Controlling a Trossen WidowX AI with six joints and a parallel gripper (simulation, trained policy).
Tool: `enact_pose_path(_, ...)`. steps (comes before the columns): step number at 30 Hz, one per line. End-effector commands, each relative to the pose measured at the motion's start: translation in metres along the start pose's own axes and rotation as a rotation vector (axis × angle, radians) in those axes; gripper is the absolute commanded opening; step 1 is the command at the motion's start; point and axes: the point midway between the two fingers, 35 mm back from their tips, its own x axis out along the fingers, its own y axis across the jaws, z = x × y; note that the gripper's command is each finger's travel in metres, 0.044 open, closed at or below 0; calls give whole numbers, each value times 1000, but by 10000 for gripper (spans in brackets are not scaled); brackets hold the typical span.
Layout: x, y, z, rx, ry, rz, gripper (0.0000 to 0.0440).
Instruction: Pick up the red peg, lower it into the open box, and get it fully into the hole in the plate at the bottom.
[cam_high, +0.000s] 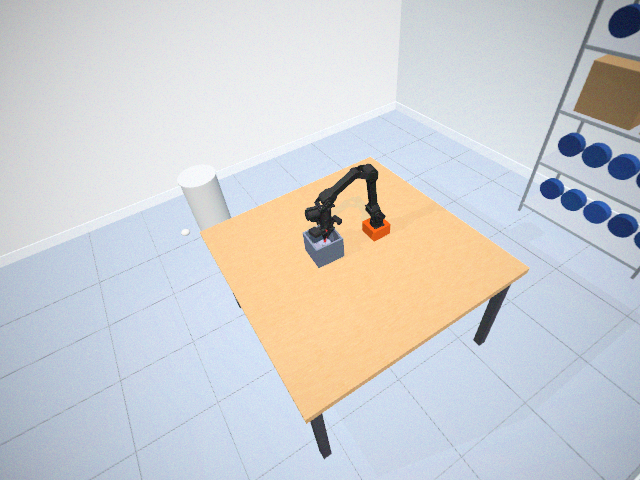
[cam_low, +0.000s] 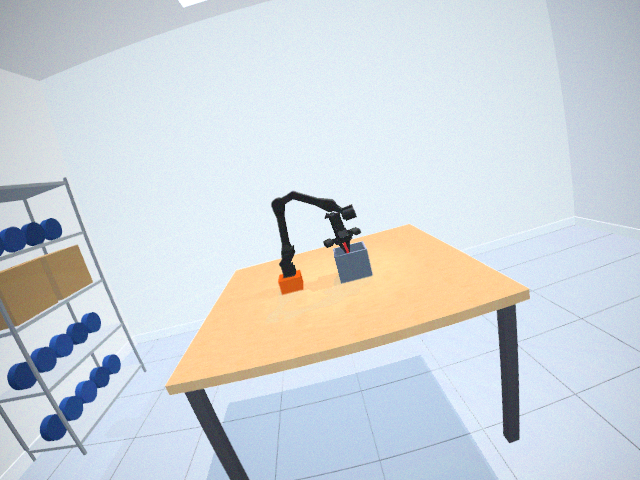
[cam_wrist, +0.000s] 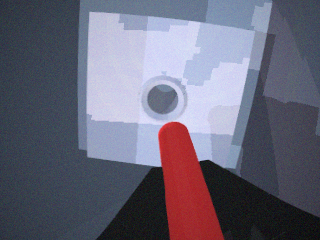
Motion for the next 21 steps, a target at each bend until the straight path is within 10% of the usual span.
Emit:
enact_pose_path(1,11,1,2,-11,11,-8,0)
enact_pose_path(15,43,3,8,-59,10,-36,5)
enact_pose_path(21,50,2,9,-76,13,-64,108)
